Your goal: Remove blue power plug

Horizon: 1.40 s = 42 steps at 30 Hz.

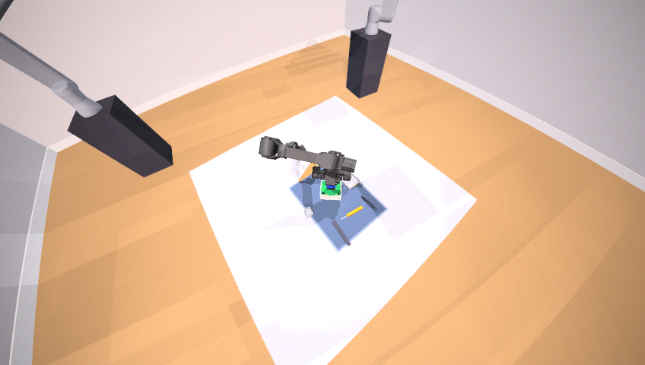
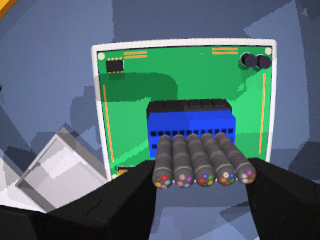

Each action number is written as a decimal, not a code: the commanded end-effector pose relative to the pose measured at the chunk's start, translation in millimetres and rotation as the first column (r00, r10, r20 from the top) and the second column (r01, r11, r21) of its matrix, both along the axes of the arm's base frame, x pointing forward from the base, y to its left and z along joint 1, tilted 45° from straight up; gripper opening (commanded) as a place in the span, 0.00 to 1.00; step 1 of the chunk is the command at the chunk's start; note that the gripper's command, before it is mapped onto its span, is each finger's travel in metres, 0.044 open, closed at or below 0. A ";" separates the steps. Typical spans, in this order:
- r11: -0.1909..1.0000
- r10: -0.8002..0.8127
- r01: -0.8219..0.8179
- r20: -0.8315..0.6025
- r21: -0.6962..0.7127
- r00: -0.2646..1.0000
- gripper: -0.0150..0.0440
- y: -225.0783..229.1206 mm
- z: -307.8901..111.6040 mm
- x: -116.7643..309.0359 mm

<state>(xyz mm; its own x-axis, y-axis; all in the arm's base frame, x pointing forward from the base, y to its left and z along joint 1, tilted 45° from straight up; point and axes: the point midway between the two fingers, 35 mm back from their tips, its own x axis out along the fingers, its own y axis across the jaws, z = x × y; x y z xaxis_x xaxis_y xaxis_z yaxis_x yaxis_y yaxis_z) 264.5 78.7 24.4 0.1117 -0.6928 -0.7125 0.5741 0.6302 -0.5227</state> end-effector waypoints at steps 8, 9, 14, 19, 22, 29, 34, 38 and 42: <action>1.000 0.030 -0.030 0.002 -0.002 1.000 0.25 11.2 8.7 -2.7; 1.000 0.030 -0.030 0.002 -0.002 1.000 0.25 9.0 6.4 -2.2; 1.000 0.030 -0.030 0.003 -0.002 1.000 0.25 -2.0 -4.6 -0.1; 1.000 0.030 -0.030 0.003 -0.002 1.000 0.43 -3.4 -6.1 0.2; 1.000 0.030 -0.030 0.003 -0.002 1.000 0.57 -3.4 -6.1 0.2; 1.000 0.030 -0.030 0.003 -0.002 1.000 0.68 -3.4 -6.1 0.2; 1.000 0.030 -0.030 0.003 -0.003 1.000 0.68 -8.0 -10.8 1.1; 1.000 0.030 -0.030 0.003 -0.003 1.000 0.68 -12.7 -15.5 2.0; 1.000 0.030 -0.030 0.003 -0.003 1.000 0.68 -15.7 -18.5 2.6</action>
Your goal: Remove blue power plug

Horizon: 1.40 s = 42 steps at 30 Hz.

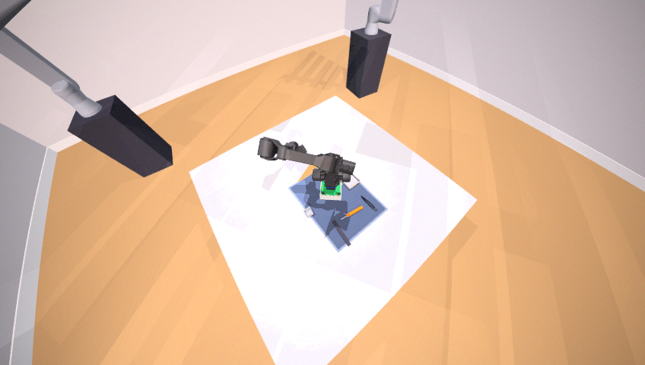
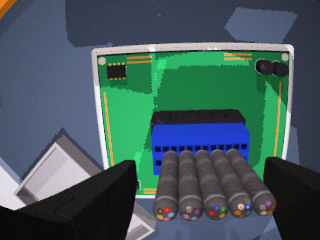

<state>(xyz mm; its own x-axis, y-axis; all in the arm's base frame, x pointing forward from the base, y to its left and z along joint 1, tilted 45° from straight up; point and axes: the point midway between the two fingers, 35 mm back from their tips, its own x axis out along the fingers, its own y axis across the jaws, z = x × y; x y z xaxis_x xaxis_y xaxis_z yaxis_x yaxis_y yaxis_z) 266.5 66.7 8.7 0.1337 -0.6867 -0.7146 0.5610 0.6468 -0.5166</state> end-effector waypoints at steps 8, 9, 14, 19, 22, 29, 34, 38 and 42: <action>1.000 0.005 -0.005 -0.003 -0.007 1.000 0.45 -3.8 -2.9 0.5; 1.000 0.005 -0.005 -0.003 -0.007 1.000 0.41 -3.8 -2.9 0.5; 1.000 0.005 -0.005 -0.003 -0.007 1.000 0.25 -3.8 -2.9 0.5; 1.000 0.005 -0.005 -0.003 -0.007 1.000 0.25 -3.8 -2.9 0.5; 1.000 0.005 -0.005 -0.003 -0.007 1.000 0.25 -3.8 -2.9 0.5; 1.000 -0.004 0.004 -0.009 -0.022 1.000 0.25 7.1 6.3 -0.6; 0.996 -0.038 0.035 -0.030 -0.078 0.999 0.25 15.6 8.0 1.8; 0.999 -0.018 0.017 -0.018 -0.045 1.000 0.25 14.2 10.4 -0.2; 0.998 0.036 -0.037 0.019 0.047 0.999 0.25 8.7 16.1 -5.7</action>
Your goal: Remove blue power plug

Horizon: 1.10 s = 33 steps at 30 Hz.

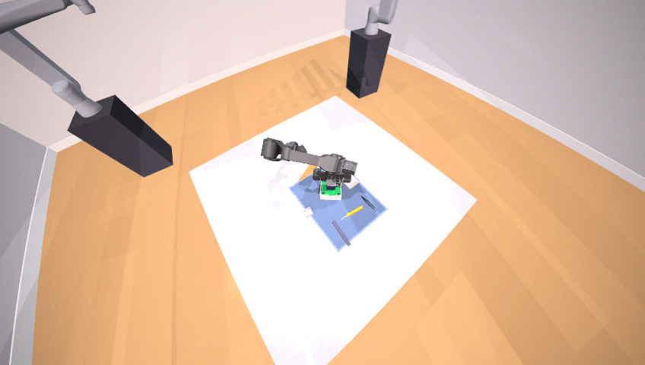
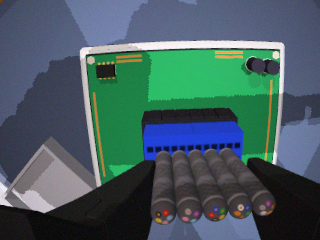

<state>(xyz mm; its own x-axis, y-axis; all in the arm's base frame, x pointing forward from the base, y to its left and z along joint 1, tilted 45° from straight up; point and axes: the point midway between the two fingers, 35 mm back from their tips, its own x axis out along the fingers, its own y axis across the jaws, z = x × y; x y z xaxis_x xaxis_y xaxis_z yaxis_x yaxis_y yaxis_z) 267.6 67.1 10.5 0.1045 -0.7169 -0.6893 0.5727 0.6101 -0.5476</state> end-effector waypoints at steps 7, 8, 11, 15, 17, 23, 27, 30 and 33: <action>0.987 0.090 -0.097 0.056 0.132 0.994 0.25 6.3 18.3 -9.8; 0.989 0.084 -0.090 0.050 0.120 0.995 0.25 7.2 17.8 -9.1; 0.996 0.053 -0.054 0.024 0.064 0.998 0.25 11.4 15.0 -5.9; 1.000 -0.001 0.001 -0.015 -0.028 1.000 0.25 17.6 9.9 -0.6; 0.998 -0.022 0.020 -0.028 -0.063 0.999 0.25 19.6 7.9 1.4; 0.998 -0.017 0.016 -0.025 -0.055 1.000 0.25 20.0 9.2 0.8; 0.999 0.033 -0.033 0.009 0.030 0.999 0.25 14.7 14.0 -4.1; 0.993 0.071 -0.075 0.039 0.097 0.997 0.25 11.7 19.3 -8.3; 0.986 0.093 -0.100 0.058 0.136 0.994 0.25 9.2 21.8 -10.7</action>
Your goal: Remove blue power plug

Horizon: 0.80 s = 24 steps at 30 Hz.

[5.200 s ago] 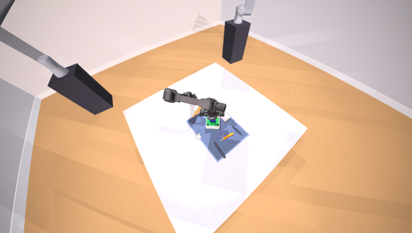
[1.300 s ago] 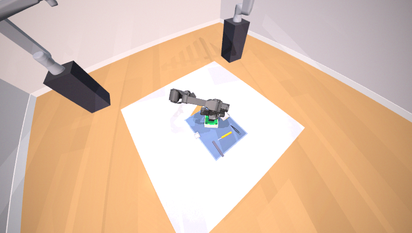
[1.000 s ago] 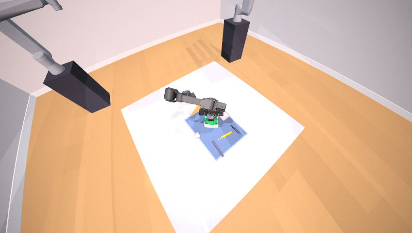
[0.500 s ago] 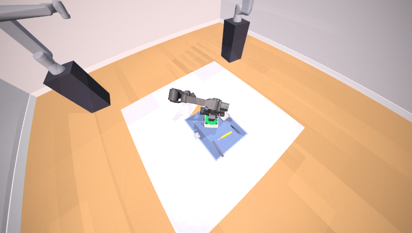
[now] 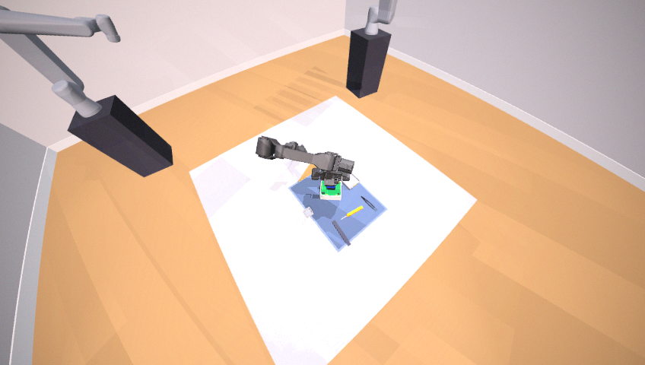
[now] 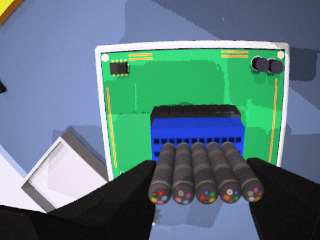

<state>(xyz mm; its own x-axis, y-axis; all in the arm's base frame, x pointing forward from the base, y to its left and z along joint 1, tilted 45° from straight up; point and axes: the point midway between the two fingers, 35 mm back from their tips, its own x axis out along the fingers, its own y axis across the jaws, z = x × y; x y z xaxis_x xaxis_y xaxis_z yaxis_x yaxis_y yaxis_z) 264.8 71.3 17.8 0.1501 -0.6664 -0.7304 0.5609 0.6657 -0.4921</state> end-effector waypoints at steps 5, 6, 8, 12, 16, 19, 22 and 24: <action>0.998 0.042 -0.043 0.017 0.049 0.999 0.25 7.8 14.2 -6.5; 0.999 0.032 -0.032 0.009 0.030 0.999 0.25 9.2 13.3 -5.5; 1.000 0.006 -0.006 -0.009 -0.014 1.000 0.25 12.4 11.1 -3.0; 0.993 -0.050 0.045 -0.043 -0.105 0.998 0.25 19.1 6.9 2.0; 0.987 -0.075 0.066 -0.056 -0.146 0.996 0.25 22.0 5.1 4.3; 0.991 -0.062 0.055 -0.049 -0.125 0.997 0.25 21.2 6.7 3.0; 0.997 -0.026 0.024 -0.029 -0.067 0.999 0.25 17.7 10.0 -0.3; 1.000 0.003 -0.003 -0.011 -0.019 1.000 0.25 15.4 13.5 -3.2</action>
<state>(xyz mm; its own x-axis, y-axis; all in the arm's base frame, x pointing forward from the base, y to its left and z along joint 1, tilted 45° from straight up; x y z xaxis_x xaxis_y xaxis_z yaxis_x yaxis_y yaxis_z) 266.8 78.1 18.2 0.0730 -0.7455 -0.6625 0.5733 0.5750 -0.5838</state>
